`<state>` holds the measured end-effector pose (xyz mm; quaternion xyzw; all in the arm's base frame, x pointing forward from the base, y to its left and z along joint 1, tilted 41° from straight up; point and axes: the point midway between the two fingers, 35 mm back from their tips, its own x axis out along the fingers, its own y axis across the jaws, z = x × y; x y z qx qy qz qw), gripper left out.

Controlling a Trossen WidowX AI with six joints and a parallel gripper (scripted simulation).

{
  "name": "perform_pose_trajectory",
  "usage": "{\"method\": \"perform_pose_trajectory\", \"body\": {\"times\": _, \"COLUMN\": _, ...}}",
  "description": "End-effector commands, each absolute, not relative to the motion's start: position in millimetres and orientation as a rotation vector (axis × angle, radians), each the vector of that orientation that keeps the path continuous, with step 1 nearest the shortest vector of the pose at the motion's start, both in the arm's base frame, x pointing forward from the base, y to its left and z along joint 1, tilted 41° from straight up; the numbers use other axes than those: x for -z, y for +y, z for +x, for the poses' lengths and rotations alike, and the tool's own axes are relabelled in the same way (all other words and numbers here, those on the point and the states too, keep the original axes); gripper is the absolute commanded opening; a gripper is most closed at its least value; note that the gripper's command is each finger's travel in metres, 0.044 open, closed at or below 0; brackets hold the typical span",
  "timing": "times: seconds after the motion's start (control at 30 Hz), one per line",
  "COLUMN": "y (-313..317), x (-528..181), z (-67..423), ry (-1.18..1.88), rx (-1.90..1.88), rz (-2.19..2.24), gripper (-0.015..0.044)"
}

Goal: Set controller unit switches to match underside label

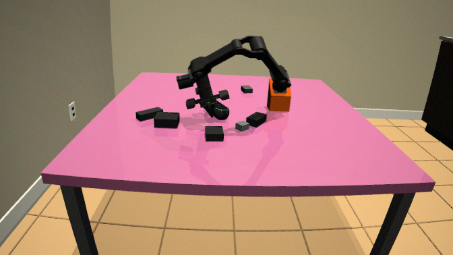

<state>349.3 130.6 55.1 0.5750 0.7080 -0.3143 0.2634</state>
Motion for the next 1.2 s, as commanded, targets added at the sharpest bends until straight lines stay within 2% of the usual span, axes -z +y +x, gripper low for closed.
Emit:
{"method": "perform_pose_trajectory", "body": {"times": 0.0, "y": 123.4, "x": -62.6, "z": 364.3, "ry": 1.912, "rx": 0.852, "rz": 1.552, "gripper": 0.0000}}
{"method": "perform_pose_trajectory", "body": {"times": 0.27, "y": 96.2, "x": -91.1, "z": 403.4, "ry": 1.921, "rx": 0.871, "rz": 1.540, "gripper": 0.0000}}
{"method": "perform_pose_trajectory", "body": {"times": 0.43, "y": 93.7, "x": -93.4, "z": 405.8, "ry": 1.923, "rx": 0.873, "rz": 1.539, "gripper": 0.0000}}
{"method": "perform_pose_trajectory", "body": {"times": 0.9, "y": 107.5, "x": -99.5, "z": 353.5, "ry": 1.878, "rx": 0.547, "rz": 1.239, "gripper": 0.0000}}
{"method": "perform_pose_trajectory", "body": {"times": 1.17, "y": 108.1, "x": -99.2, "z": 350.4, "ry": 1.875, "rx": 0.531, "rz": 1.223, "gripper": 0.0000}}
